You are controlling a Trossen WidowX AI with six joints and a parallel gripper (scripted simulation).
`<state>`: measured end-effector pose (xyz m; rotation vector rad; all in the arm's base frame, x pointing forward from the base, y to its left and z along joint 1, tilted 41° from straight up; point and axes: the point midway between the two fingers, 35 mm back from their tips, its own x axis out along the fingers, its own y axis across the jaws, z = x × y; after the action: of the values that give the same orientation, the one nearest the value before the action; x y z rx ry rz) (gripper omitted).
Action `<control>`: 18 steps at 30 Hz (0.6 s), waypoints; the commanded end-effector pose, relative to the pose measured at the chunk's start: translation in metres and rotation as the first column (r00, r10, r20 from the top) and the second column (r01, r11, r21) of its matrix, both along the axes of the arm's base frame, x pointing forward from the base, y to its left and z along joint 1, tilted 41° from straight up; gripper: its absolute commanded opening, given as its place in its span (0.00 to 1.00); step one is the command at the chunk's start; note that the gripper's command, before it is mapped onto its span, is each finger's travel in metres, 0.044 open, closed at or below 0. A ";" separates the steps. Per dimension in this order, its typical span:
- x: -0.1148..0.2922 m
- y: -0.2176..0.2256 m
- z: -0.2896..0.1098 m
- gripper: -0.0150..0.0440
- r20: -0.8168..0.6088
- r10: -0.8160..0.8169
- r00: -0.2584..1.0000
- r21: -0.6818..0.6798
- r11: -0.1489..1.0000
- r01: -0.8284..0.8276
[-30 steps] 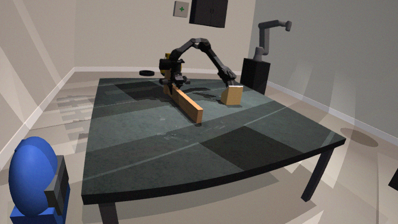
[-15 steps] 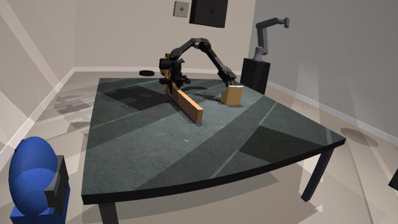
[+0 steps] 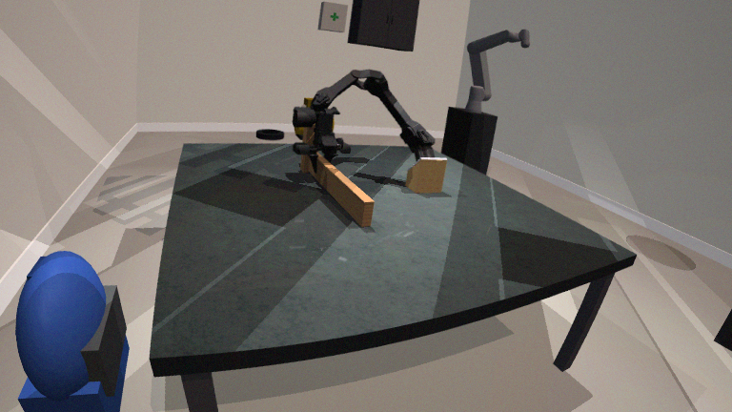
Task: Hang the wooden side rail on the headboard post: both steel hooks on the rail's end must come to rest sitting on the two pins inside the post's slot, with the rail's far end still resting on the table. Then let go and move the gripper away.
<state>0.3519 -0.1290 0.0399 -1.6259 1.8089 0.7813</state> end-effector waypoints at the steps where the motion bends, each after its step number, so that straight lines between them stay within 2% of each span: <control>1: 0.001 0.004 0.004 0.25 0.006 0.009 1.000 0.002 1.000 -0.009; 18: 0.002 0.006 0.006 0.25 0.006 0.009 1.000 0.003 1.000 -0.009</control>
<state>0.3521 -0.1270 0.0420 -1.6264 1.8093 0.7822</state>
